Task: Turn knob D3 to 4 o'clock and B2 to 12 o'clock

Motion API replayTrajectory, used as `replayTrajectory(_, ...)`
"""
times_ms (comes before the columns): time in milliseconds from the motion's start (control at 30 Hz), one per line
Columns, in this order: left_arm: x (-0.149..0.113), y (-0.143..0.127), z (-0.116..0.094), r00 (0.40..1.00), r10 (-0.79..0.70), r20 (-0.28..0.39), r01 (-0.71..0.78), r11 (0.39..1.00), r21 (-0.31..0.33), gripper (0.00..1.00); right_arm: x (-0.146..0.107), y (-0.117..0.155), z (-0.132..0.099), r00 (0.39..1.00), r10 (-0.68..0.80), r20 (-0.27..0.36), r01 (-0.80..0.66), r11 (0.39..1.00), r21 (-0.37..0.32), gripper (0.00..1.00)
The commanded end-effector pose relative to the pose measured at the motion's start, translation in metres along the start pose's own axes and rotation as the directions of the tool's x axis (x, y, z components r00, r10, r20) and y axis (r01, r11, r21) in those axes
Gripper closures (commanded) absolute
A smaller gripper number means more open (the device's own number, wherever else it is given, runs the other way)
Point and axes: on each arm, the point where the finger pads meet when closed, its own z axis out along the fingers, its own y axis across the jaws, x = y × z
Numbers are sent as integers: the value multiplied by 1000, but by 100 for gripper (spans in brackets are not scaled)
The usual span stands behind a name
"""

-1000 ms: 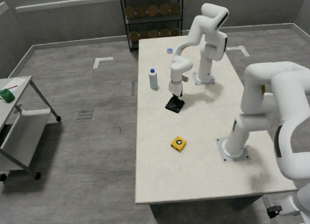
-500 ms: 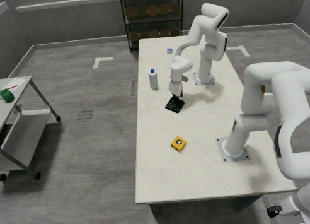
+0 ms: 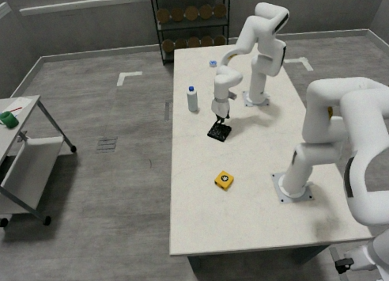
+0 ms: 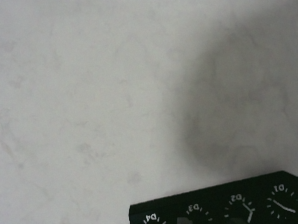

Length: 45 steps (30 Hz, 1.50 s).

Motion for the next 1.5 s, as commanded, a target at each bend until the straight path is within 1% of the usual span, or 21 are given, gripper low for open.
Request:
replayTrajectory(0, 1, 0, -2, 1000, 0, -4, 0, 1000, 0, 0, -1, 0, -10, 1000, 0, 2, 0, 1000, 0, 79)
replayTrajectory(233, 1, 0, -2, 1000, 0, -4, 0, 1000, 0, 0, -1, 0, -12, 1000, 0, 2, 0, 1000, 0, 79)
replayTrajectory(267, 1, 0, -2, 1000, 0, -4, 0, 1000, 0, 0, -1, 0, -12, 1000, 0, 2, 0, 1000, 0, 0)
replayTrajectory(400, 1, 0, -2, 1000, 0, -4, 0, 1000, 0, 0, -5, 2, -17, 1000, 0, 2, 0, 1000, 0, 0)
replayTrajectory(533, 1, 0, -2, 1000, 0, -4, 0, 1000, 0, 0, -20, 9, -34, 1000, 0, 2, 0, 1000, 0, 0)
replayTrajectory(600, 1, 0, -2, 1000, 0, -4, 0, 1000, 0, 0, -20, 9, -34, 1000, 0, 2, 0, 1000, 0, 0)
replayTrajectory(900, 1, 0, -2, 1000, 0, -4, 0, 1000, 0, 0, -76, 36, -94, 1000, 0, 2, 0, 1000, 0, 0)
replayTrajectory(1067, 1, 0, -2, 1000, 0, -4, 0, 1000, 0, 0, -99, 47, -118, 1000, 0, 2, 0, 1000, 0, 0)
replayTrajectory(1267, 1, 0, -2, 1000, 0, -4, 0, 1000, 0, 0, -106, 50, -125, 1000, 0, 3, 0, 1000, 0, 0)
replayTrajectory(1467, 1, 0, -2, 1000, 0, -4, 0, 1000, 0, 0, -107, 50, -126, 1000, 0, 3, 0, 1000, 0, 0)
